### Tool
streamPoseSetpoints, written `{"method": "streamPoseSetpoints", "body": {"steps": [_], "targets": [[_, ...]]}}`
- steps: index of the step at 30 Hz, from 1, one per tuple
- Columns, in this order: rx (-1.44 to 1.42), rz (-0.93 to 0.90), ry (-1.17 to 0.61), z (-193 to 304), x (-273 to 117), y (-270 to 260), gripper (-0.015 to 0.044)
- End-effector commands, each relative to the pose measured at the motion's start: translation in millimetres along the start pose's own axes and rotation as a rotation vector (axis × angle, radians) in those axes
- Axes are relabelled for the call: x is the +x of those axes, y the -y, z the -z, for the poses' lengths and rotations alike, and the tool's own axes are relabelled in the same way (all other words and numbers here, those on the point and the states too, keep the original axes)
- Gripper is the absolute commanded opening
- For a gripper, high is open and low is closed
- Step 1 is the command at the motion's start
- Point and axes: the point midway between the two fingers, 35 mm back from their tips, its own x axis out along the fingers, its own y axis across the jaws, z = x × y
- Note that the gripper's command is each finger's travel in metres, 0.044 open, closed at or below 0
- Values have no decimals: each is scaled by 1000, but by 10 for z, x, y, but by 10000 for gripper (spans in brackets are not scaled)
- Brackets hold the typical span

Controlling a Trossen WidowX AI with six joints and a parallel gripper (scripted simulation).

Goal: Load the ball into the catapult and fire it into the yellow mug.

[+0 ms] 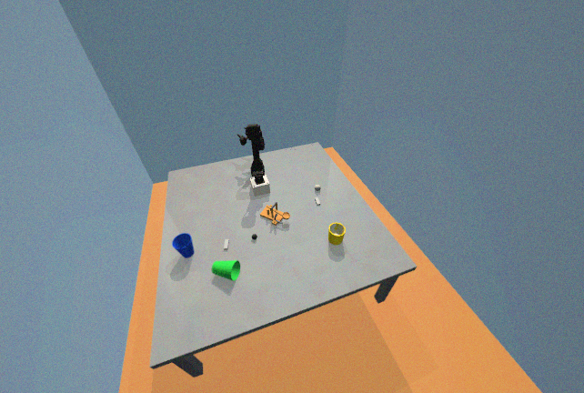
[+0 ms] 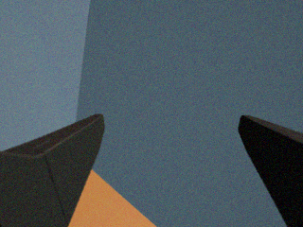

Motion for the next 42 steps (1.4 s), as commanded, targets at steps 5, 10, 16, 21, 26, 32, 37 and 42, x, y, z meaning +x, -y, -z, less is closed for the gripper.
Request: {"method": "streamPoseSetpoints", "body": {"steps": [5,10,16,21,26,32,37,42], "targets": [[66,75,-38,68,-134,223,440],[161,186,-84,157,-358,526,440],[276,325,-126,253,-671,862,440],[372,446,-149,321,-970,1109,440],[471,571,-158,375,-1302,1316,440],[583,720,-149,406,-1723,1511,440],[659,826,-124,391,-2044,1616,440],[725,922,-106,400,-2325,1701,440]]}}
